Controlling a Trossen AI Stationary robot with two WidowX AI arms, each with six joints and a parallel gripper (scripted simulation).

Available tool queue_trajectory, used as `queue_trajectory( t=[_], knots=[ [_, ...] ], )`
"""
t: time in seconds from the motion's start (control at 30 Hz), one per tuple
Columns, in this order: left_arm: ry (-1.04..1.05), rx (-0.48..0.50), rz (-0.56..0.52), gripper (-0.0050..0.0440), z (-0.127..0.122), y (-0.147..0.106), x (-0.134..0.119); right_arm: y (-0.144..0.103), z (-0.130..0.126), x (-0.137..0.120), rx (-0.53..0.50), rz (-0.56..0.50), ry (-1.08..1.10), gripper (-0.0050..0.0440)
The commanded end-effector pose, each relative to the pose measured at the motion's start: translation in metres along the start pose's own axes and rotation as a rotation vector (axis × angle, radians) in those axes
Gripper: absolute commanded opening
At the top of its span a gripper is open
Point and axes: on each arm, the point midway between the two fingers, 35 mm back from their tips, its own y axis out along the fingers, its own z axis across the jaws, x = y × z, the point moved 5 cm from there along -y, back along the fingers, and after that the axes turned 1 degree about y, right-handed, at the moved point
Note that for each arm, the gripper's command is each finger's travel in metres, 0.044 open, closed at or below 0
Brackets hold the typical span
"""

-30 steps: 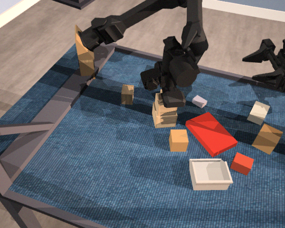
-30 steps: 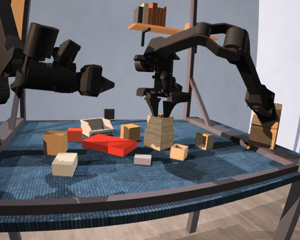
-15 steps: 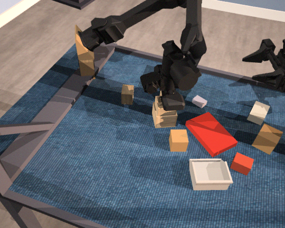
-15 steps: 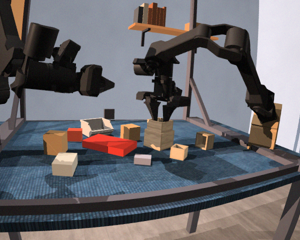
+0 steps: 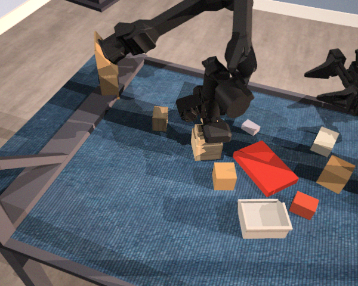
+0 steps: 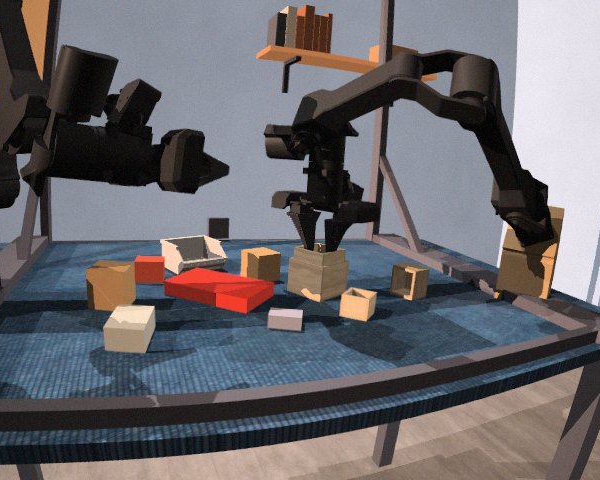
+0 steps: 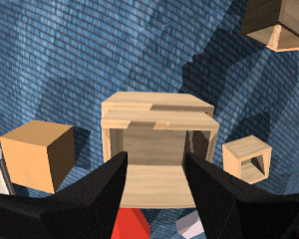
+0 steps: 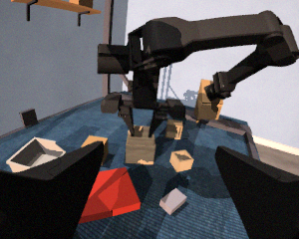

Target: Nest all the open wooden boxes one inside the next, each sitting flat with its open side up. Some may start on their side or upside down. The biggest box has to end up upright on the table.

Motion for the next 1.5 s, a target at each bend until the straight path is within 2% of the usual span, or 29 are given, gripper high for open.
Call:
queue_trajectory(
  t=[0.0, 0.87, 0.97, 1.47],
  knots=[
    [-0.010, 0.013, 0.001, 0.0265, -0.002, 0.002, -0.004, 0.000, 0.000, 0.000, 0.001, 0.001, 0.004, 0.0400],
    [-0.002, 0.011, 0.003, 0.0265, -0.001, 0.021, -0.002, 0.000, 0.000, 0.000, 0.001, 0.001, 0.004, 0.0400],
    [-0.007, 0.010, 0.003, 0.0193, 0.000, 0.021, -0.003, 0.000, 0.000, 0.000, 0.001, 0.001, 0.004, 0.0400],
    [-0.009, 0.009, 0.004, 0.0106, 0.000, 0.020, -0.003, 0.000, 0.000, 0.000, 0.001, 0.001, 0.004, 0.0400]
  ],
)
